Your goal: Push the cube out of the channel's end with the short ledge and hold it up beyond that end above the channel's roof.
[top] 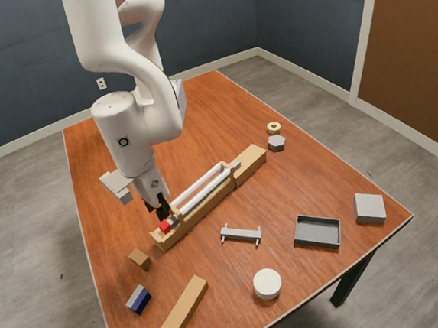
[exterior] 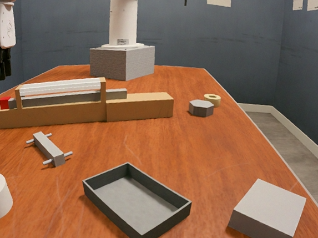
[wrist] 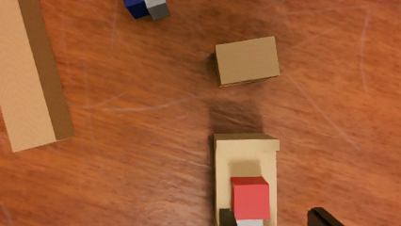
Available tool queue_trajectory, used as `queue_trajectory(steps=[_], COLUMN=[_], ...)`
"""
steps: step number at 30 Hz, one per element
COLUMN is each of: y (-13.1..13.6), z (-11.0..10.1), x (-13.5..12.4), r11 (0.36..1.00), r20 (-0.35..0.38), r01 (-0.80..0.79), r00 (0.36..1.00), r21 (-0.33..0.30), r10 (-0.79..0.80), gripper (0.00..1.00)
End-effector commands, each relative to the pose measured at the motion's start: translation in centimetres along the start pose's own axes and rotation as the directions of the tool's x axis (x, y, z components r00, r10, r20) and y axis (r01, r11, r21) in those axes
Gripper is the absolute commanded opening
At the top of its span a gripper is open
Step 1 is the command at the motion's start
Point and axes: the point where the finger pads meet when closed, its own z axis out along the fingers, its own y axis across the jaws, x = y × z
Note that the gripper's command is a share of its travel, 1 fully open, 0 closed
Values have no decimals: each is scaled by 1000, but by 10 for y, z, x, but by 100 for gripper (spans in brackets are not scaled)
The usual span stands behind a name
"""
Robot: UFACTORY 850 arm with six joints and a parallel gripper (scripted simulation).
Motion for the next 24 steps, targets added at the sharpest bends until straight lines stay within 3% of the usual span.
queue_trajectory(steps=[1, 14, 19, 24], y=[-1, -1, -2, -2], z=[-1, 1, 29, 43], x=[1, 1, 2, 2], r11=[1000, 1000, 1000, 1000], r20=[-1, -1, -1, -1], r01=[0, 0, 0, 0], r00=[1000, 1000, 1000, 1000], r21=[2, 2, 2, 2], r10=[0, 0, 0, 0], gripper=[44, 44, 44, 44])
